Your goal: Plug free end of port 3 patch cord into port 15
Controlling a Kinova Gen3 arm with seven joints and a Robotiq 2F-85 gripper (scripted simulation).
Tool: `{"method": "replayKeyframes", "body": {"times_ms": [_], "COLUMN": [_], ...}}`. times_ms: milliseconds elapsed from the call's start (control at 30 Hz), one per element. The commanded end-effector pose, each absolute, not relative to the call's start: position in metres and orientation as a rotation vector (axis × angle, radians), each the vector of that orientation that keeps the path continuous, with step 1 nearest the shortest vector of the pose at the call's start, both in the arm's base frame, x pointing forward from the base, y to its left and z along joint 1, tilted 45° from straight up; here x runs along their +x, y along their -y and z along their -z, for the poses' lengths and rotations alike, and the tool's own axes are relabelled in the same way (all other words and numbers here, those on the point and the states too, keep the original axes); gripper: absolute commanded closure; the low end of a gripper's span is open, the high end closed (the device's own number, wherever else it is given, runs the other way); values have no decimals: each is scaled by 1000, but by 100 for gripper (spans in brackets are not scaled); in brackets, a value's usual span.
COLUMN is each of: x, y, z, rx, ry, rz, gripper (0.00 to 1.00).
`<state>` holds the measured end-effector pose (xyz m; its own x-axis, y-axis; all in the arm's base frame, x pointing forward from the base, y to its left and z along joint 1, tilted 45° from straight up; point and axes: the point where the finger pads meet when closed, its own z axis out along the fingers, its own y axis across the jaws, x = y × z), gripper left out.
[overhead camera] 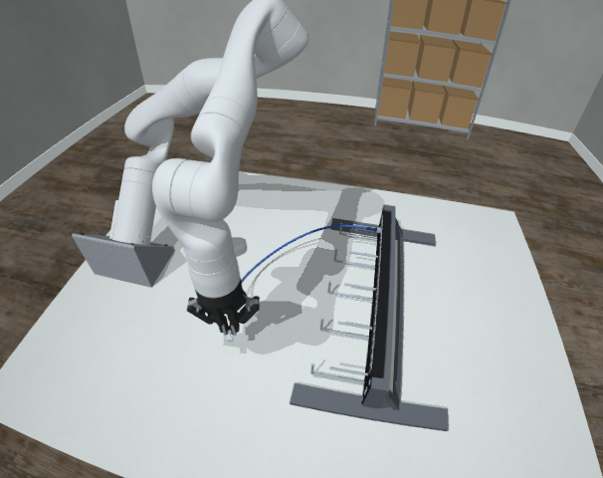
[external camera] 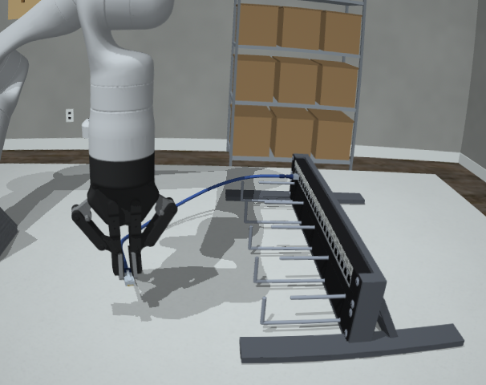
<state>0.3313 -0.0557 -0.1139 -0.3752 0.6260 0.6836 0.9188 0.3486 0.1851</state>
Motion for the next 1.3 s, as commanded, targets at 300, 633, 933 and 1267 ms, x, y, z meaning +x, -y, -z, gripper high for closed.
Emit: {"method": "replayKeyframes", "body": {"times_ms": [300,633,933,1267], "x": [335,343,351,366], "y": [55,51,47,39], "z": [111,106,100,89], "rx": [-1321,-1266,-1205,-1085], "ry": [2135,2181,2228,2316], "rz": [778,800,824,868], "gripper": [100,100,100,100]}}
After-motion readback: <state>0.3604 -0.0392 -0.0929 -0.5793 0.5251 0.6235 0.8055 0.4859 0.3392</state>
